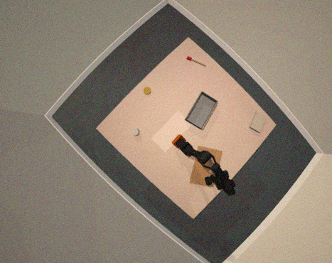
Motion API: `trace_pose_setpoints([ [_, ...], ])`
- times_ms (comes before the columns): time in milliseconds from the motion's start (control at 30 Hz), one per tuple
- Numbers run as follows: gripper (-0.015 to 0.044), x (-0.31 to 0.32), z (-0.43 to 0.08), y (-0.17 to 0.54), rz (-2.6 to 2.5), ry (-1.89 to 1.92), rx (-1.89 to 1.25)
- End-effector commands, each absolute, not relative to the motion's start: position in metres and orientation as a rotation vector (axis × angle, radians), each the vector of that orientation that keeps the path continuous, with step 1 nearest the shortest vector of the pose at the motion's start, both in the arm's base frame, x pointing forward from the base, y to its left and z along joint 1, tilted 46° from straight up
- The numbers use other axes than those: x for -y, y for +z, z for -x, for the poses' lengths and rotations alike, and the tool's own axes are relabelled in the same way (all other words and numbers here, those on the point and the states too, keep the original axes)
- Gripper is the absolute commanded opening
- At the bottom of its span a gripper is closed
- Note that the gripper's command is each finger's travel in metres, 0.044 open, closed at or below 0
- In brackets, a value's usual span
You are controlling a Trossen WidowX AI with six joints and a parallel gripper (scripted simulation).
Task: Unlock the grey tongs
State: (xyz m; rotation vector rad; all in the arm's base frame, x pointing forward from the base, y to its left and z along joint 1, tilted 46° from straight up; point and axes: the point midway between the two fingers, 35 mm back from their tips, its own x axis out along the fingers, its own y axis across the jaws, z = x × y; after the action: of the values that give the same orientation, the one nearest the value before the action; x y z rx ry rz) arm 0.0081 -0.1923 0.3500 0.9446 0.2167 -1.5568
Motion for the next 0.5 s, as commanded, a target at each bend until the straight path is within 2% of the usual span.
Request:
trace_pose_setpoints([
  [0,-0.015,0.193,-0.008,0.35,-0.886,-1.569,-0.221],
  [467,-0.015,0.208,-0.011,0.352,-0.584,-1.643,-0.183],
])
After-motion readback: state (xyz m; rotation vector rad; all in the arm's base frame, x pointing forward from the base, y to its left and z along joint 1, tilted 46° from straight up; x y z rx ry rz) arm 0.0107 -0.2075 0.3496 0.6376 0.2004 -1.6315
